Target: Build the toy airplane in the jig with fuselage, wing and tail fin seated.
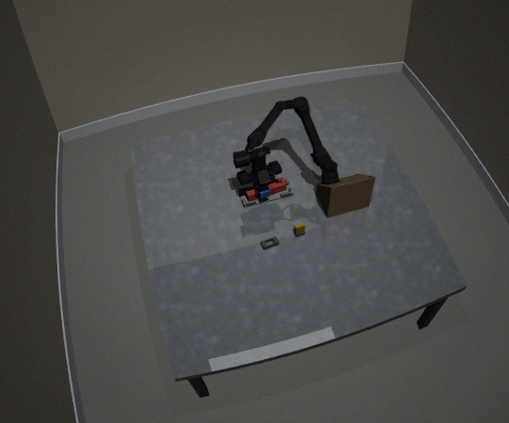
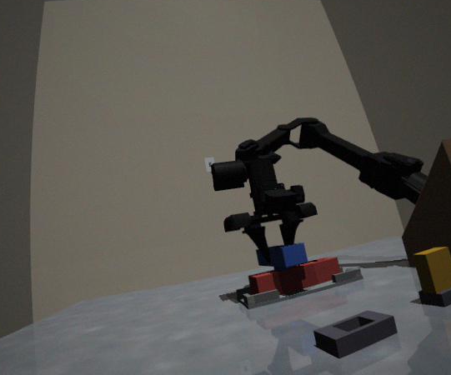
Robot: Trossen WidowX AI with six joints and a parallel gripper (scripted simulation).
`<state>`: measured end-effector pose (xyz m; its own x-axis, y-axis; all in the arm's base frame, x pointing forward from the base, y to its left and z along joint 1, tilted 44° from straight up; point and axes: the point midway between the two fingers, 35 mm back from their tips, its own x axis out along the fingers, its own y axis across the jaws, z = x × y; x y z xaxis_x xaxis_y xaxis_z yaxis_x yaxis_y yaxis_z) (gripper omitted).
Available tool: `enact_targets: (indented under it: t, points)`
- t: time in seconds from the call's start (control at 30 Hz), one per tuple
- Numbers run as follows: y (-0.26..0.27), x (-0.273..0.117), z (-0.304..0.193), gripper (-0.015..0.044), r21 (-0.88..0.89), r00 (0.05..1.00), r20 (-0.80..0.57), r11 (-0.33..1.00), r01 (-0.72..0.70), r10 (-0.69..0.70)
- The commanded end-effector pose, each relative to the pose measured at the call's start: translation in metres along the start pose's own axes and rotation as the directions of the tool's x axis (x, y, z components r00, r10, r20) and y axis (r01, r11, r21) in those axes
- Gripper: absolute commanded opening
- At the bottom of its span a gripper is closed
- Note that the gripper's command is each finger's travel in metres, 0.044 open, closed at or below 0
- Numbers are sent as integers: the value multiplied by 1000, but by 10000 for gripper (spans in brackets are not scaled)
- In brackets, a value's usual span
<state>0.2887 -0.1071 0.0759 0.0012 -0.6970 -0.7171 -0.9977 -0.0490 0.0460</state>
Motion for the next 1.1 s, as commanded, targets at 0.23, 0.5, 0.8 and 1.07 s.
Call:
enact_targets:
  t: [0.23,0.5,0.8,1.07]
  points:
    - [0,0,0,83,0,1000,0,1000,0,0]
    - [0,0,0,188,0,1000,0,1000,0,0]
    - [0,0,0,424,0,1000,0,1000,0,0]
    - [-2,-11,1,440,-1,1000,2,1000,1,-1]
